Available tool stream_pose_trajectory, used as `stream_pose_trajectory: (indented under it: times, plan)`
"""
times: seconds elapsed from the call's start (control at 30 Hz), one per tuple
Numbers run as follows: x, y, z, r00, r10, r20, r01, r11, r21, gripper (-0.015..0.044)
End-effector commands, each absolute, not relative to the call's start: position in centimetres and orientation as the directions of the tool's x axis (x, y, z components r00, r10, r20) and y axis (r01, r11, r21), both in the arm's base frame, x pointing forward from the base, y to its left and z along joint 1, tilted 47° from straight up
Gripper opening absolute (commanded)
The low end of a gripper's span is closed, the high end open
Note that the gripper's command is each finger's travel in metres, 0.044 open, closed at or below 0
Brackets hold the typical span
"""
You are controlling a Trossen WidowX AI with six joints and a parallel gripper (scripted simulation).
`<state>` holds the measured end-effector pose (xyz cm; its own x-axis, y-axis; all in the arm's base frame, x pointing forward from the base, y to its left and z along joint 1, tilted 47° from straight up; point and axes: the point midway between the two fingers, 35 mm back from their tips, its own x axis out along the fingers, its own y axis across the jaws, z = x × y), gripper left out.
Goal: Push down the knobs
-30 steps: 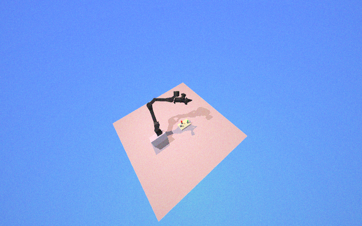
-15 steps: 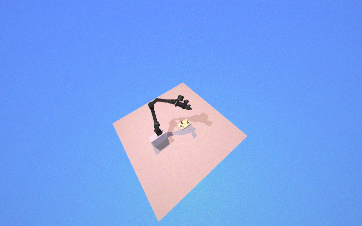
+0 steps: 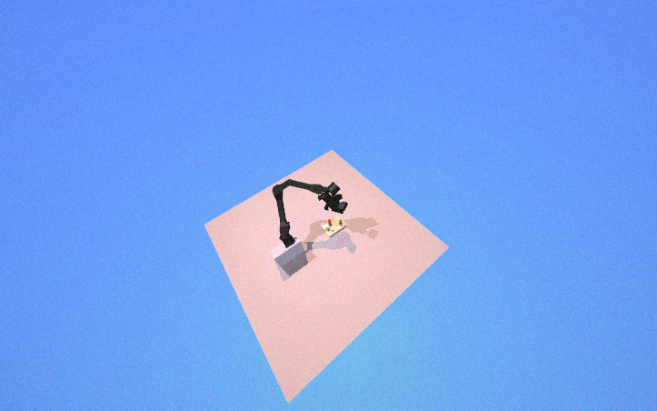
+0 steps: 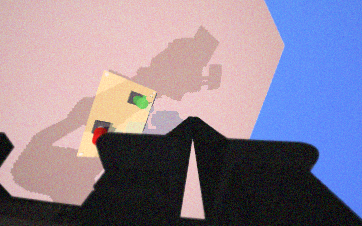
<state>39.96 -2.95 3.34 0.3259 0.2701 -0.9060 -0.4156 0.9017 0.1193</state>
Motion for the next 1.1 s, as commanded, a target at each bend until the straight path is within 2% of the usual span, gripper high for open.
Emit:
stream_pose_trajectory:
  times: [0.0, 0.27, 0.57, 1.07]
  plan:
    - [37.8, -2.3, 1.9, 0.233, 0.344, -0.909, -0.487, 0.851, 0.197, 0.0]
    - [33.6, -1.1, 0.6, 0.066, 0.507, -0.859, -0.602, 0.707, 0.371, 0.0]
    - [29.7, 0.4, 0.6, -0.063, 0.69, -0.721, -0.661, 0.513, 0.548, 0.0]
    - [29.1, 2.1, -0.7, -0.075, 0.716, -0.694, -0.666, 0.482, 0.57, 0.0]
